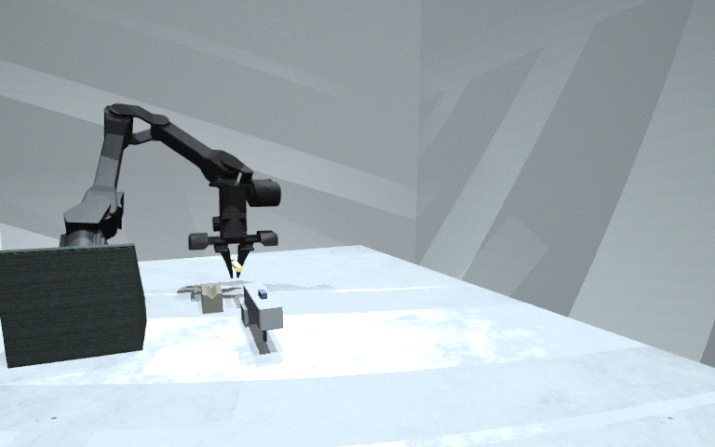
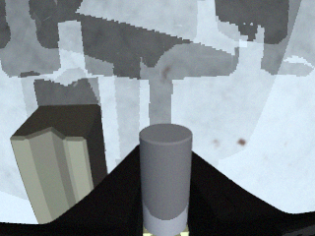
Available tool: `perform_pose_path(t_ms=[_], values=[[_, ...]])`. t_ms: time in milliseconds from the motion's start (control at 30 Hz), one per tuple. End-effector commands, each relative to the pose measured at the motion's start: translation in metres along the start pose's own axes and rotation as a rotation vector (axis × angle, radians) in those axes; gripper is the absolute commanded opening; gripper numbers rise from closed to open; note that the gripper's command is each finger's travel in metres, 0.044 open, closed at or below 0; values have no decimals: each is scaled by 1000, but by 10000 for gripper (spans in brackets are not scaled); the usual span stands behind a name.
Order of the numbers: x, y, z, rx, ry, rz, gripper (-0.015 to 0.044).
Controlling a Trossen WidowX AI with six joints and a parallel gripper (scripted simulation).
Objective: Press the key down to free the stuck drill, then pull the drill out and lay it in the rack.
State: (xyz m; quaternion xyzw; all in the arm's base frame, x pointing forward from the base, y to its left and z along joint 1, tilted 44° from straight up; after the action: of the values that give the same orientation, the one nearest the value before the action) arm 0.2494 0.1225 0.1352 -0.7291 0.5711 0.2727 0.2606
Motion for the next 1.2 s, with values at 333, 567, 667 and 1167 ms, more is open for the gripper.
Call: perform_pose_path(t_ms=[333,567,667,1167], values=[[-8,21,-1,4,-3,1,0],[-13,30,-2,3,-3,2,0],[-15,34,-2,3,-3,2,0],[-23,51,-5,3,-4,2,0]])
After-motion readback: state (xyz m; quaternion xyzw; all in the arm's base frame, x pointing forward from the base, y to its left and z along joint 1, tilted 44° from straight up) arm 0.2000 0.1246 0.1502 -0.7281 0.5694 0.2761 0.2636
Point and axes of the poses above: the point midway between the two fingers, 35 mm back from their tips, its own z axis out along the fingers, its own y axis across the jaws, x = y × z, the point moved 8 cm from there along -z, back along the fingers, and after that the axes turned 7 degrees about -z, right-handed, at the moved point
